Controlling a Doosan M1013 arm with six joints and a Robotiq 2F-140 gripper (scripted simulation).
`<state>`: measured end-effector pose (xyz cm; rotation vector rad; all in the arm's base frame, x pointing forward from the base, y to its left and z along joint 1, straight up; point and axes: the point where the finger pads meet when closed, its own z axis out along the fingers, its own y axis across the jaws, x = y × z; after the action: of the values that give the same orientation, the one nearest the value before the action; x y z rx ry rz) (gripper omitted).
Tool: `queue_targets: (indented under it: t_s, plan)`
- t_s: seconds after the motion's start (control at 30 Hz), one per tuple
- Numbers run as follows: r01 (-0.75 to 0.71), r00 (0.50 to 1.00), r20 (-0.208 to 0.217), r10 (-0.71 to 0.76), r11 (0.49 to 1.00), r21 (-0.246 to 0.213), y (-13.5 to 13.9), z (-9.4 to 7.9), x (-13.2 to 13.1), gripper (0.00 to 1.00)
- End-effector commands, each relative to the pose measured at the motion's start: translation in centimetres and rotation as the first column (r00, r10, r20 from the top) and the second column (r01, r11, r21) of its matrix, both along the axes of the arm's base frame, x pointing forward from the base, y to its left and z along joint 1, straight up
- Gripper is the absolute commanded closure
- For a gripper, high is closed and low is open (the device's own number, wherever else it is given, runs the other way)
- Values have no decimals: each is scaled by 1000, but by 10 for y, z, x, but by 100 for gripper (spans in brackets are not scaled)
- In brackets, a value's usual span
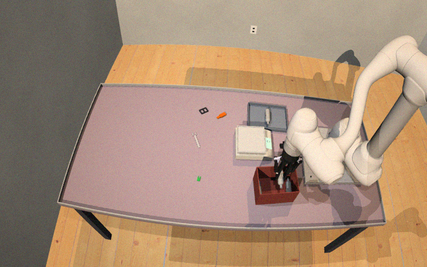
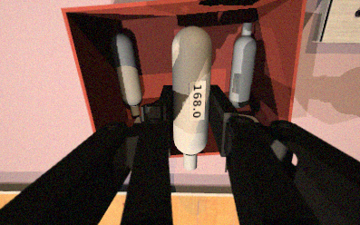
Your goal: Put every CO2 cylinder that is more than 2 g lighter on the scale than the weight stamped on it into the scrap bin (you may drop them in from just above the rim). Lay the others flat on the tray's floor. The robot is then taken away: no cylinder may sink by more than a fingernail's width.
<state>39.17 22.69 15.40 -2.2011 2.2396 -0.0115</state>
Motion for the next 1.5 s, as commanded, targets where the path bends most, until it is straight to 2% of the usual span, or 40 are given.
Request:
queue_targets:
  t_s: [0.0, 0.27, 0.7, 0.73, 1.47]
  plan:
    - [0, 1000, 1, 0, 1000, 1, 0, -3, 0, 90]
    - [0, 1000, 1, 0, 1000, 1, 0, -9, 0, 90]
    - [0, 1000, 1, 0, 1000, 1, 0, -10, 0, 90]
    - [0, 1000, 1, 0, 1000, 1, 0, -10, 0, 61]
    - [0, 1000, 1, 0, 1000, 1, 0, -10, 0, 61]
